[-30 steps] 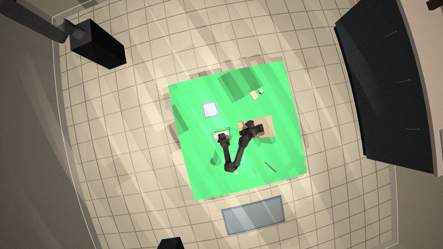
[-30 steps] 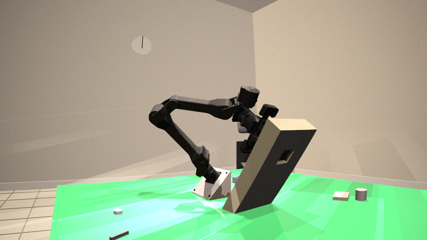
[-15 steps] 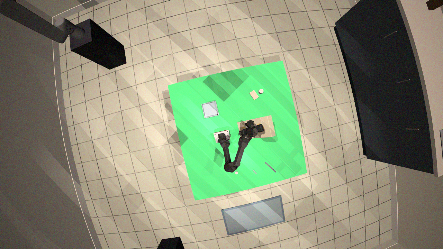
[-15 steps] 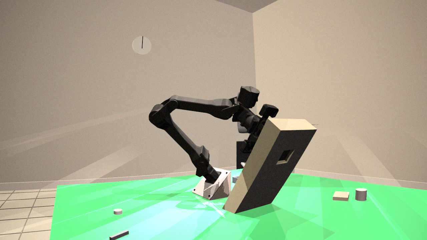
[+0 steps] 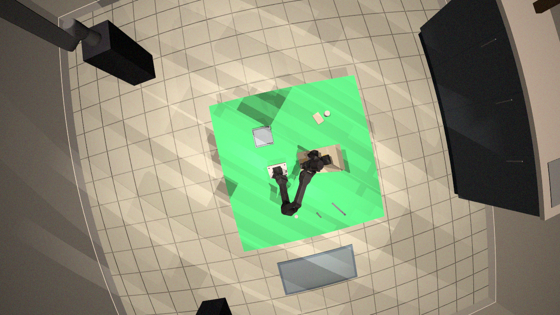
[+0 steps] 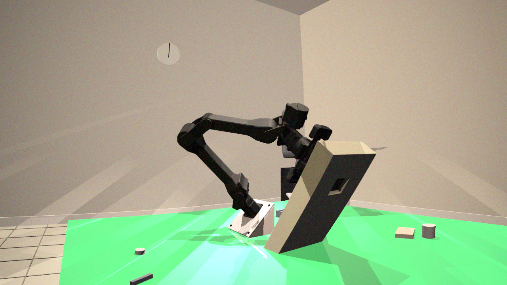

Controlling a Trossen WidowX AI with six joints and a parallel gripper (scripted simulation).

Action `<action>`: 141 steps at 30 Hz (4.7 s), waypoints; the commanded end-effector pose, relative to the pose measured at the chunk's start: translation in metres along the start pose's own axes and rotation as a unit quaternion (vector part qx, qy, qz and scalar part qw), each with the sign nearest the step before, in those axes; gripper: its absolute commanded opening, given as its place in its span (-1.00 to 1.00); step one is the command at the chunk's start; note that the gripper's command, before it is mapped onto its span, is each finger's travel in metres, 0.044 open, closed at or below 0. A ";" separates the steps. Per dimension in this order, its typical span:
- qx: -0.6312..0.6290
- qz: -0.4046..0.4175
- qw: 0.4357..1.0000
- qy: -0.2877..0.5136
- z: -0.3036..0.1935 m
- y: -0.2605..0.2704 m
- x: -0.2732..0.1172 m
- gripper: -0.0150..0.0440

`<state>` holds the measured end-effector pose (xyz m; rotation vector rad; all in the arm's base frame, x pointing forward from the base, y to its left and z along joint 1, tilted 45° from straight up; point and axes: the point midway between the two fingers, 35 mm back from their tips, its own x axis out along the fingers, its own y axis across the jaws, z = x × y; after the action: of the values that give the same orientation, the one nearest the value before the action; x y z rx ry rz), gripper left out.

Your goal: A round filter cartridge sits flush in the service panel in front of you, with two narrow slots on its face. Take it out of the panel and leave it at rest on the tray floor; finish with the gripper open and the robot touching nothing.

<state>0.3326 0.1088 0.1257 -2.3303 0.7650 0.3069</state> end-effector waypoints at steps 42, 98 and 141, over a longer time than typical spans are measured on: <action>-0.002 0.000 1.000 -0.002 0.001 0.001 0.015 -0.18; 0.607 0.001 0.795 -0.002 0.001 0.001 0.016 -0.49; 0.763 0.002 0.647 -0.001 0.001 0.001 0.016 -0.49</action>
<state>0.3378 0.1063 0.1218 -0.6881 0.5670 -0.3047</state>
